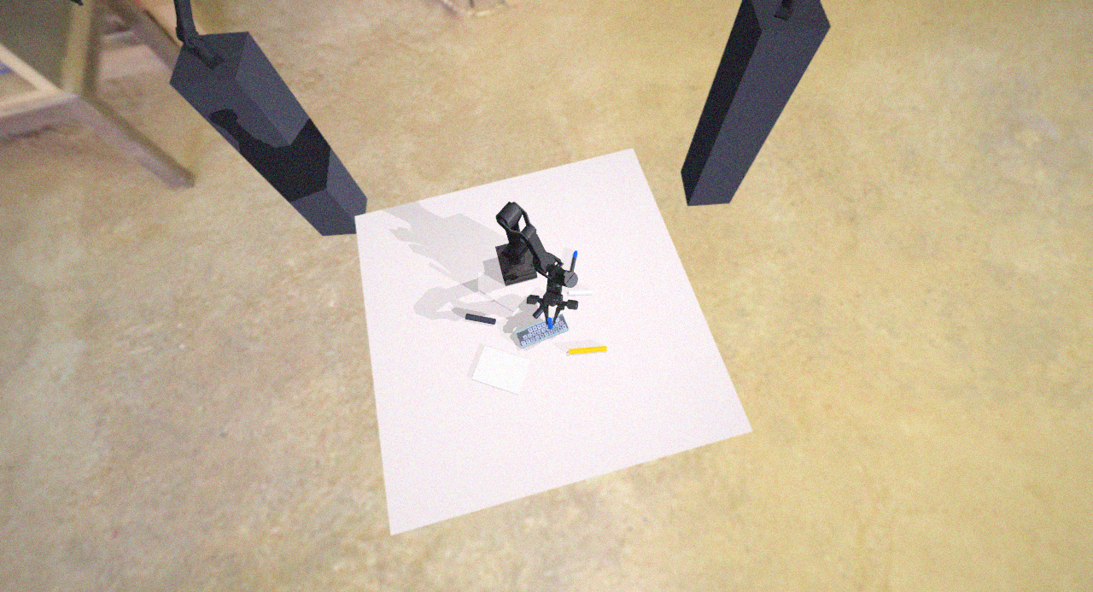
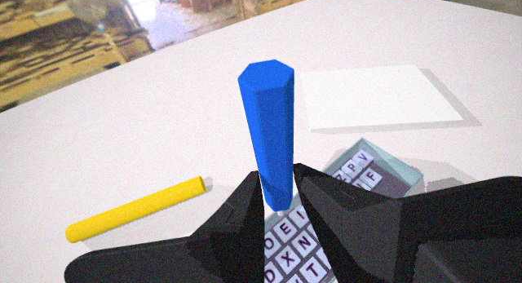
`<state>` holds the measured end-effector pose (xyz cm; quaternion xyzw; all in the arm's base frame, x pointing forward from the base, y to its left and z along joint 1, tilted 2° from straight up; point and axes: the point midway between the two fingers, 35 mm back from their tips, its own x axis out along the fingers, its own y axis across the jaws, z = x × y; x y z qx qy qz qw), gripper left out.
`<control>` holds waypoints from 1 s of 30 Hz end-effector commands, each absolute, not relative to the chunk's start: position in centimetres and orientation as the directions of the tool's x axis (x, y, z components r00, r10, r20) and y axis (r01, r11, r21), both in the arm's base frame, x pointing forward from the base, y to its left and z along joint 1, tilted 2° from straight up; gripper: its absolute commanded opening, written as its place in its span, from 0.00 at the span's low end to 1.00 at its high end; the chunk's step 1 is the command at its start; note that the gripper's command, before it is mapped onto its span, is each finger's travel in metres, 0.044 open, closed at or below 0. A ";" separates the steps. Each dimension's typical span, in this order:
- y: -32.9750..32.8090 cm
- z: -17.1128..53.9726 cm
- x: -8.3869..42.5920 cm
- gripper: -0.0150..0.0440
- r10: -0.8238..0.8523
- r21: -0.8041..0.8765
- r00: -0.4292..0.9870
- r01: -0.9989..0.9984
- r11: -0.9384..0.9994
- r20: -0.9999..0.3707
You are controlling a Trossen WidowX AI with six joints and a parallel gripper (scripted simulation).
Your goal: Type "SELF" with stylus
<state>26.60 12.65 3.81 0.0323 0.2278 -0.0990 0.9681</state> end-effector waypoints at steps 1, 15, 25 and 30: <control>12.4 2.9 26.6 0.25 -0.177 0.006 0.874 0.202 0.979 -0.452; 12.6 1.7 26.7 0.39 -0.178 0.006 0.874 0.202 0.979 -0.452; 12.6 1.4 26.7 0.39 -0.178 0.006 0.874 0.202 0.979 -0.452; 12.6 1.1 26.7 0.39 -0.178 0.006 0.874 0.202 0.979 -0.452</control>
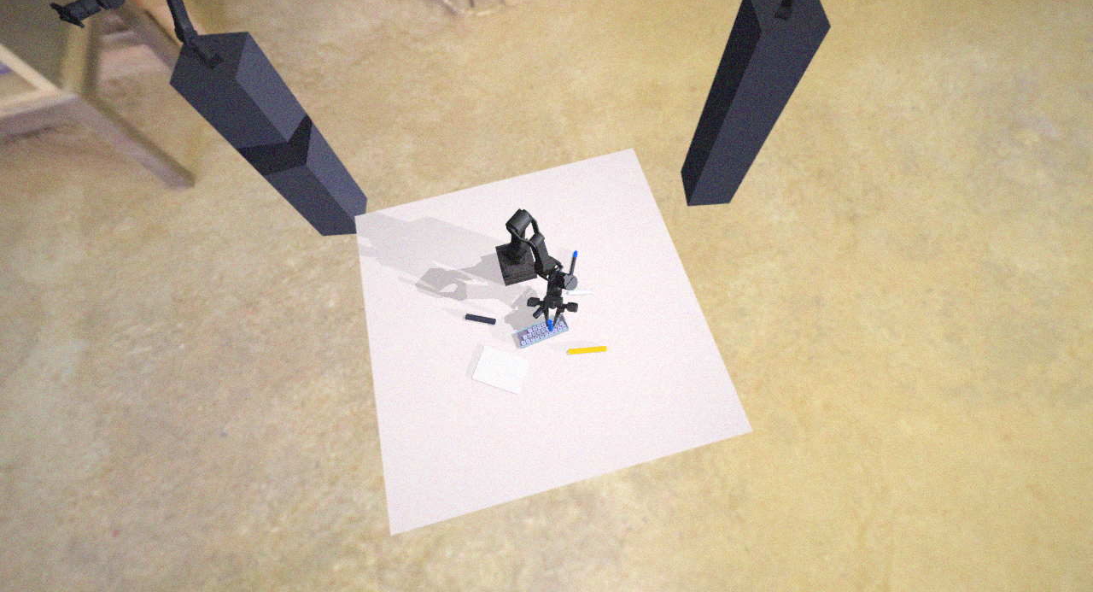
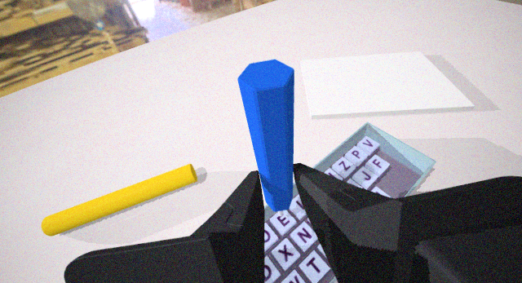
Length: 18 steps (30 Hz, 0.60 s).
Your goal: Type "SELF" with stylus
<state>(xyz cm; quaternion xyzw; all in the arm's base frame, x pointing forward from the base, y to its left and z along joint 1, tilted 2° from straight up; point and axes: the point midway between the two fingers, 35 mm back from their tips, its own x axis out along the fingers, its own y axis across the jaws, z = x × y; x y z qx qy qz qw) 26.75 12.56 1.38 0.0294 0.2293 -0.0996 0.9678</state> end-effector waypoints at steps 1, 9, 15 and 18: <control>12.6 1.1 26.7 0.39 -0.178 0.006 0.874 0.202 0.979 -0.452; 12.6 0.8 26.8 0.39 -0.178 0.006 0.874 0.202 0.979 -0.452; 12.6 0.6 26.8 0.39 -0.178 0.006 0.874 0.202 0.979 -0.452; 12.6 0.4 26.8 0.39 -0.178 0.006 0.874 0.202 0.979 -0.452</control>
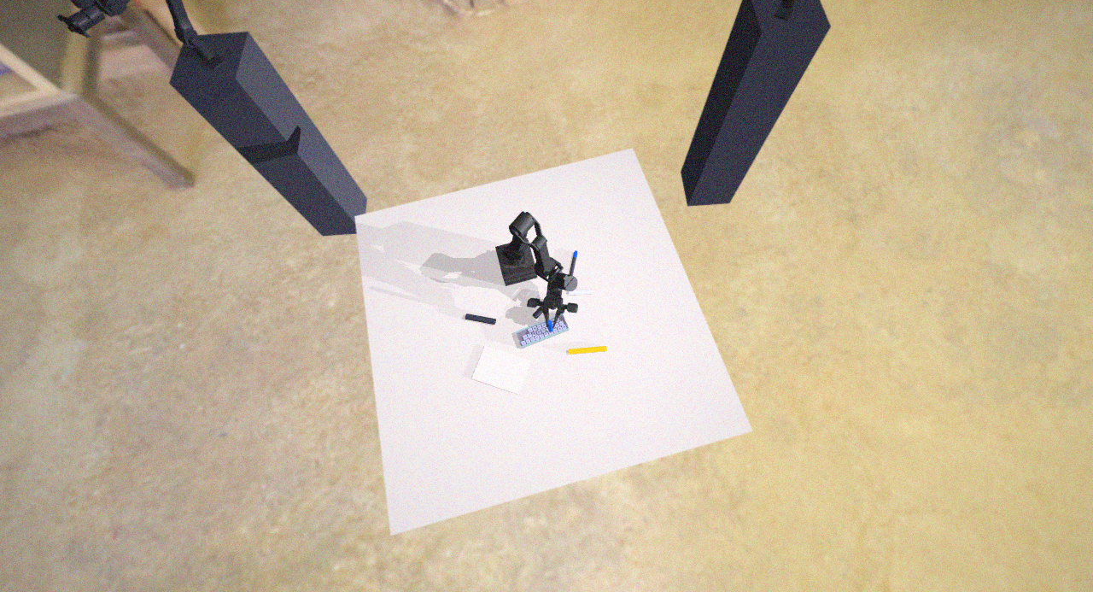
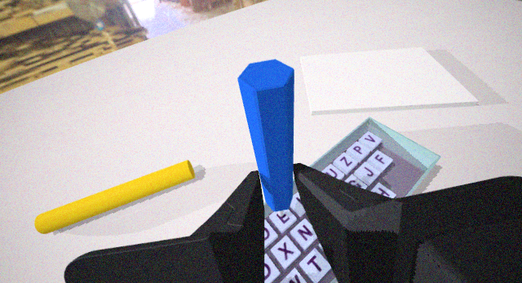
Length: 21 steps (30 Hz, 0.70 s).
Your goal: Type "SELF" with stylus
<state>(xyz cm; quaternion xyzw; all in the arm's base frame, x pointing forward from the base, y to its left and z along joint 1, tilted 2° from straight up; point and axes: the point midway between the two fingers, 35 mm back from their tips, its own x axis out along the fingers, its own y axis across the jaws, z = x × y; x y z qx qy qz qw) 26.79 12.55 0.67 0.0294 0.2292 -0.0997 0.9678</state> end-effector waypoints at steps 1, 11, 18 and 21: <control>12.5 0.4 26.8 0.39 -0.178 0.006 0.874 0.202 0.979 -0.452; 12.5 0.0 26.8 0.39 -0.178 0.005 0.874 0.202 0.979 -0.452; 12.5 -0.1 26.8 0.39 -0.178 0.005 0.874 0.202 0.979 -0.452; 12.5 0.0 26.8 0.39 -0.178 0.005 0.874 0.202 0.979 -0.452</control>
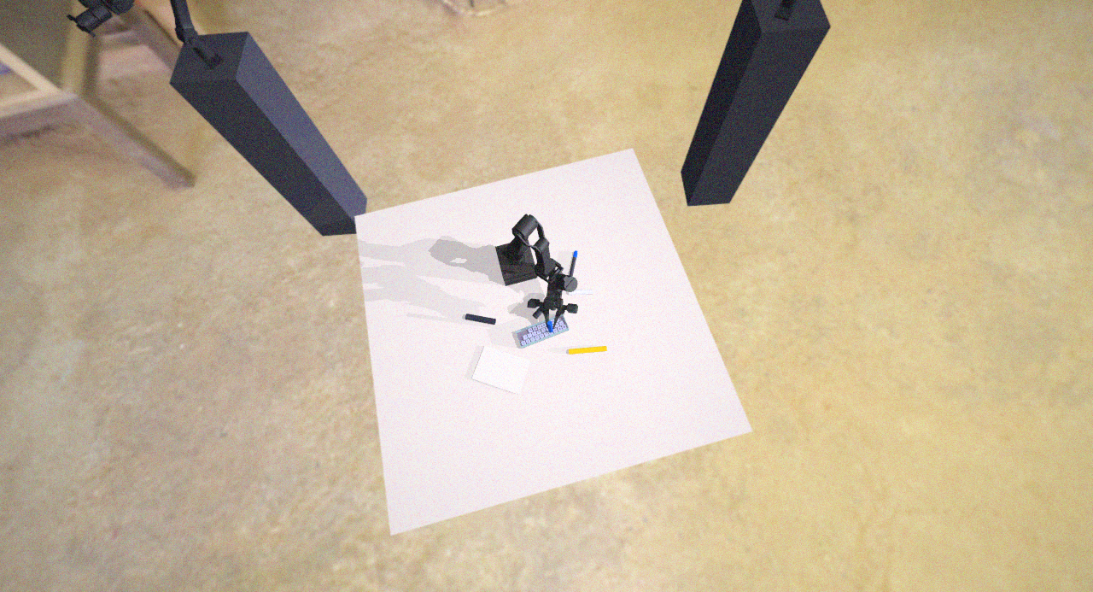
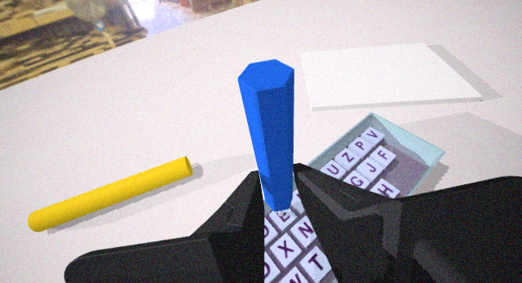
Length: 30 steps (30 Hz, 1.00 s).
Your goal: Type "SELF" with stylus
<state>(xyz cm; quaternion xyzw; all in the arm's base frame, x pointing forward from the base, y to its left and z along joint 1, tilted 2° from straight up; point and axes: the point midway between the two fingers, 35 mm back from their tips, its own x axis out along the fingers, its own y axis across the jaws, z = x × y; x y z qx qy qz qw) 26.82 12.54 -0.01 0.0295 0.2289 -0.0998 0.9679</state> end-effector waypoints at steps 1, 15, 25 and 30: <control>12.5 0.0 26.8 0.39 -0.178 0.005 0.874 0.202 0.979 -0.452; 12.7 2.0 26.8 0.39 -0.178 0.006 0.874 0.202 0.979 -0.452; 12.6 3.7 26.6 0.39 -0.177 0.006 0.874 0.202 0.979 -0.452; 12.6 3.5 26.7 0.36 -0.176 0.007 0.875 0.200 0.980 -0.452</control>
